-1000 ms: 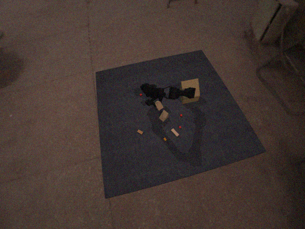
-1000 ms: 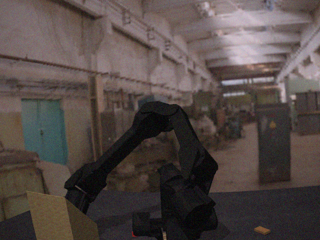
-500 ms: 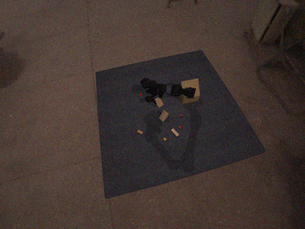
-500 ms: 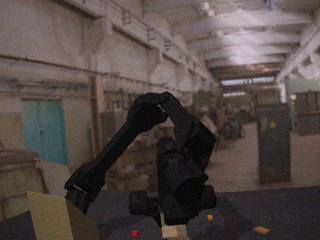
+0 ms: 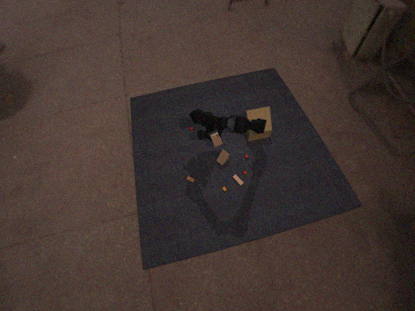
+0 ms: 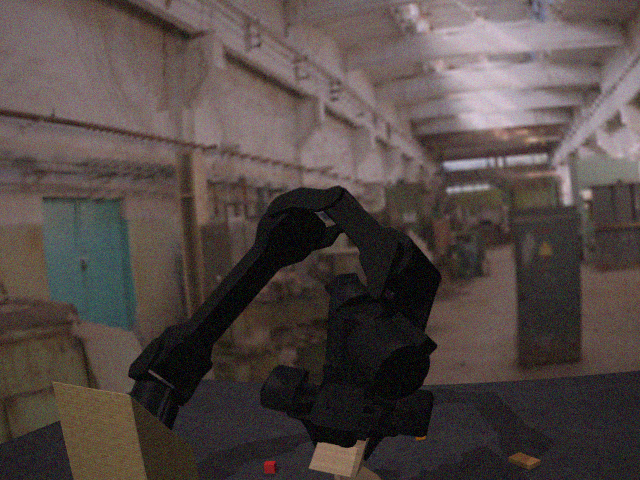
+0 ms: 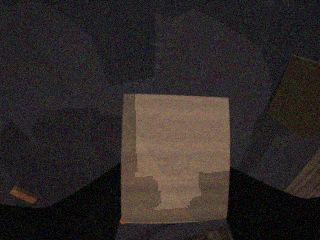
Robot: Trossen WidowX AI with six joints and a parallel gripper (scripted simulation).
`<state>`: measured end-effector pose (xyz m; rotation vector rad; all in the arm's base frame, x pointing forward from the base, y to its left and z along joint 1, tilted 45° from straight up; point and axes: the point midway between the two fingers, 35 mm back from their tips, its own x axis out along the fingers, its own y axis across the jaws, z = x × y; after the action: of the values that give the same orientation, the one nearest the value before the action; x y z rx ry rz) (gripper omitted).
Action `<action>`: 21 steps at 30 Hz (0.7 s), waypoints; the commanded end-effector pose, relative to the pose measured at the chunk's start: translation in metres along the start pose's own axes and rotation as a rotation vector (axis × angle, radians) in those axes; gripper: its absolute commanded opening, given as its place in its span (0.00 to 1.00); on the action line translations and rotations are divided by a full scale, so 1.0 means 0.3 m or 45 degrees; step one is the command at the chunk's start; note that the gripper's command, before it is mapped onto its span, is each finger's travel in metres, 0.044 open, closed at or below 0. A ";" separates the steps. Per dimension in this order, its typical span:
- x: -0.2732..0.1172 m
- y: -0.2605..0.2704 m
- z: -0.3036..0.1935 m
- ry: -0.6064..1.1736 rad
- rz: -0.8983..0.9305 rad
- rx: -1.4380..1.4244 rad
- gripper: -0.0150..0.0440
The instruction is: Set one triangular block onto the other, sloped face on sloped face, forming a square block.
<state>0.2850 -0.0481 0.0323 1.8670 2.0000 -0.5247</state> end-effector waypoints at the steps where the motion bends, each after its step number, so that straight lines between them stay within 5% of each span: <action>1: -0.002 0.000 -0.006 -0.048 -0.021 0.120 0.25; 21: 0.002 0.006 -0.022 -0.318 -0.038 0.818 0.25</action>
<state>0.2853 -0.0432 0.0355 1.9594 1.8736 -1.3714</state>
